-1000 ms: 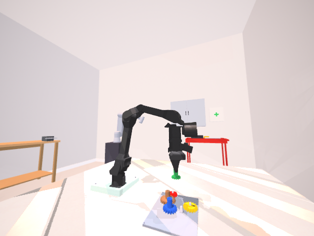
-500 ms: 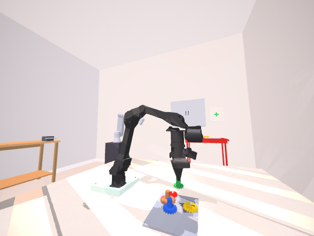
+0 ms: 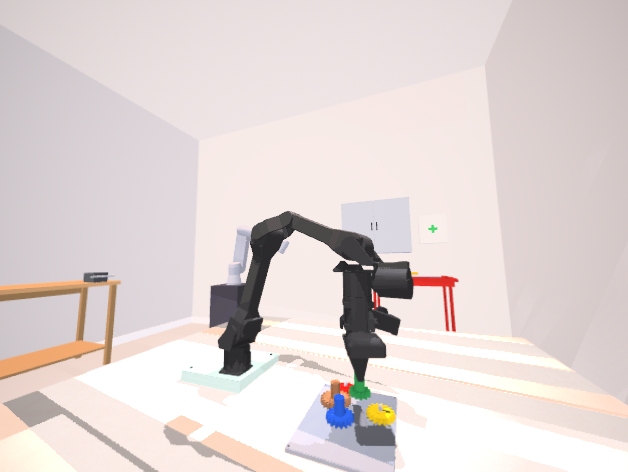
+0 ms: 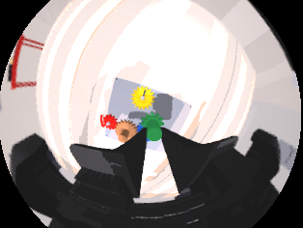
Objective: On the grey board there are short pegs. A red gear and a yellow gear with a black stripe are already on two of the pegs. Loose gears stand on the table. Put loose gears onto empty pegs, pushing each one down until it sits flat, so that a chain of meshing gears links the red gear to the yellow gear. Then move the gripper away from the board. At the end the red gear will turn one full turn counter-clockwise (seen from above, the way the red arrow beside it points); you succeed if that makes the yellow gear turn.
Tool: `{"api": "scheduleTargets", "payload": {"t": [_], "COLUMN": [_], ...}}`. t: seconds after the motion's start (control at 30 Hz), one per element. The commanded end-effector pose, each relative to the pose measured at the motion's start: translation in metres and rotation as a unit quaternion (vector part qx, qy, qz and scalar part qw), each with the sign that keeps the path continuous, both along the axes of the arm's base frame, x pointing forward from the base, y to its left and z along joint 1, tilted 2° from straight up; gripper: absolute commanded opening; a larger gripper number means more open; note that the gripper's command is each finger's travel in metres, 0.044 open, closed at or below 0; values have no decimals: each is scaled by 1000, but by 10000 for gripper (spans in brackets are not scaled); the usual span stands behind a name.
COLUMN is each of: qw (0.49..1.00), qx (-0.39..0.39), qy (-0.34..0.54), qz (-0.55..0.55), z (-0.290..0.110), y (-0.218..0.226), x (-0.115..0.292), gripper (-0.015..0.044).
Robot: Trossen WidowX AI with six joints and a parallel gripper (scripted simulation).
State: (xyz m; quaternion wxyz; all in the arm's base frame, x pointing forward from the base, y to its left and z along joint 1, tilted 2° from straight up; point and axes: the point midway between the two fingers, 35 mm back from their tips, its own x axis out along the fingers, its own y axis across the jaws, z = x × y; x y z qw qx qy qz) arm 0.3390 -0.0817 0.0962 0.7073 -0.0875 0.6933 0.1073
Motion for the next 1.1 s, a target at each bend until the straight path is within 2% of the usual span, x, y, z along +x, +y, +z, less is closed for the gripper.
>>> {"api": "scheduleTargets", "payload": {"t": [0.0, 0.23, 0.87, 1.07], "qw": [1000, 1000, 993, 993], "qx": [1, 1, 3, 3], "qy": [-3, -3, 0, 1], "qz": [3, 1, -119, -122], "z": [0, 1, 1, 1], "y": [-3, -3, -3, -3], "x": [3, 4, 4, 4], "gripper": [0, 0, 0, 0]}}
